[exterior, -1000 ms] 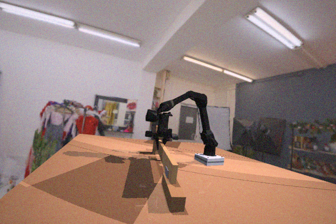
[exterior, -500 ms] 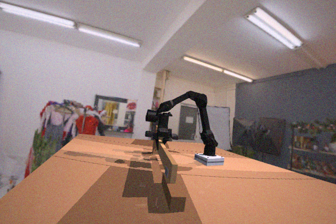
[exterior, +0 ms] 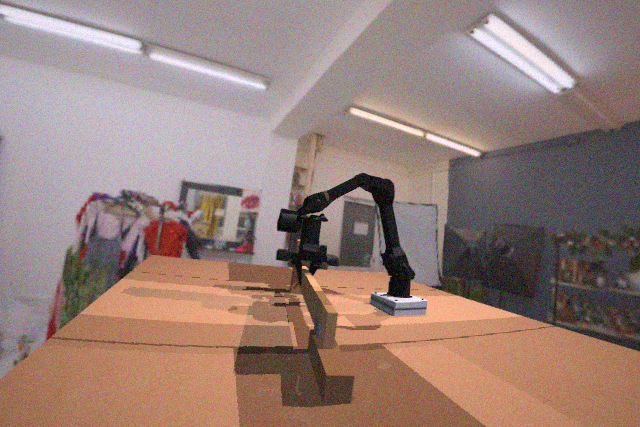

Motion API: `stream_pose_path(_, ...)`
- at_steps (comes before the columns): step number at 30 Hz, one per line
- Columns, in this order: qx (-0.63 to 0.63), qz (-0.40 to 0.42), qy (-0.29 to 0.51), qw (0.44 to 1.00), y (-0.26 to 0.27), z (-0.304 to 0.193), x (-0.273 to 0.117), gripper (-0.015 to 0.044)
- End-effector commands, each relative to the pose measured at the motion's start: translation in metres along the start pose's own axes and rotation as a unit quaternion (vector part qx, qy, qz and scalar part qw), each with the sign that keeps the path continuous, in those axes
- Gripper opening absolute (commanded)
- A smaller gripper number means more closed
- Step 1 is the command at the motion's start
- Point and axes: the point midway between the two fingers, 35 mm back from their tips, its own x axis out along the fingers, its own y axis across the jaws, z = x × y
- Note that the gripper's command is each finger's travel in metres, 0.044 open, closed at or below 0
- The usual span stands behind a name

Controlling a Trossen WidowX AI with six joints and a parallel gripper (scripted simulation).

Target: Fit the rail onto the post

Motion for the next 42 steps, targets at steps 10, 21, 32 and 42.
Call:
stream_pose_path(10,-0.001,-0.001,0.0,1.0,0.0,-0.005,-0.002,0.0)
stream_pose_path(21,-0.001,-0.001,0.0,1.0,0.0,-0.008,-0.001,0.0)
stream_pose_path(32,-0.001,-0.001,0.0,1.0,0.0,-0.012,0.0,0.0)
stream_pose_path(42,-0.001,-0.001,0.0,1.0,0.0,-0.015,0.0,0.0)
